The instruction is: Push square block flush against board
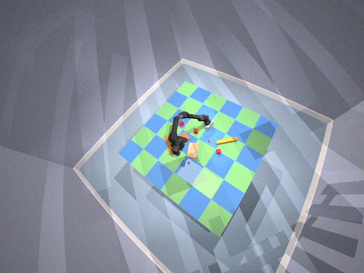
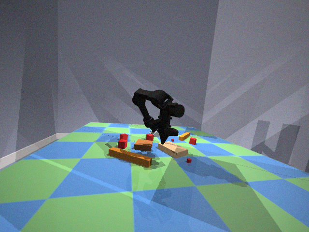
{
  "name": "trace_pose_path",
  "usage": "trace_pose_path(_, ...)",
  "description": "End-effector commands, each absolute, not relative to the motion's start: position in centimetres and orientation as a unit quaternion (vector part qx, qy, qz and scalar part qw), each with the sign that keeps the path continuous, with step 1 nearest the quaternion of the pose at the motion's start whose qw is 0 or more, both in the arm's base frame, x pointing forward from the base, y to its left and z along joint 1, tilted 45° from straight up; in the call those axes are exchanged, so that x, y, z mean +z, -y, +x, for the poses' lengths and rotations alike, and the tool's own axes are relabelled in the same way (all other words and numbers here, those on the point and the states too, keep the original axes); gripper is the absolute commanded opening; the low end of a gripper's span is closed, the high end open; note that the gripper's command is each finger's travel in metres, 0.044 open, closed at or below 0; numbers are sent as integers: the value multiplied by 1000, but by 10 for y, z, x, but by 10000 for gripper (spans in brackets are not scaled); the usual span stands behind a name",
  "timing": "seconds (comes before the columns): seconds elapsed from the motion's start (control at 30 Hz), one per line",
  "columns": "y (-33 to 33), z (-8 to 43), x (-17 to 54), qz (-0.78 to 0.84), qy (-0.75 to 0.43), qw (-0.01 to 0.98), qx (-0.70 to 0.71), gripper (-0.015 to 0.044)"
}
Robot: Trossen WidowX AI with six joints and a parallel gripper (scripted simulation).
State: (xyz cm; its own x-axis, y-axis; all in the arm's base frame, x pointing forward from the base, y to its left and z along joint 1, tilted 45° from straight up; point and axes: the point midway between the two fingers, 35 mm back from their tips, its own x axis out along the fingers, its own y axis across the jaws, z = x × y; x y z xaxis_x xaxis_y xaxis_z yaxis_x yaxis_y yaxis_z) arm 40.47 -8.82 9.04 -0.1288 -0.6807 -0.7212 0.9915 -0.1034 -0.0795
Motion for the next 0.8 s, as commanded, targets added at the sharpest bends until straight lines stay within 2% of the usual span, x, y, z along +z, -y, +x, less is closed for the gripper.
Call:
trace_pose_path(0.0,115,408,108,274,-270,604,-698,0)
trace_pose_path(0.13,117,408,106,274,-270,604,-698,0)
trace_pose_path(0.33,154,401,69,274,-269,604,-698,0)
trace_pose_path(0.77,158,402,74,274,-269,604,-698,0)
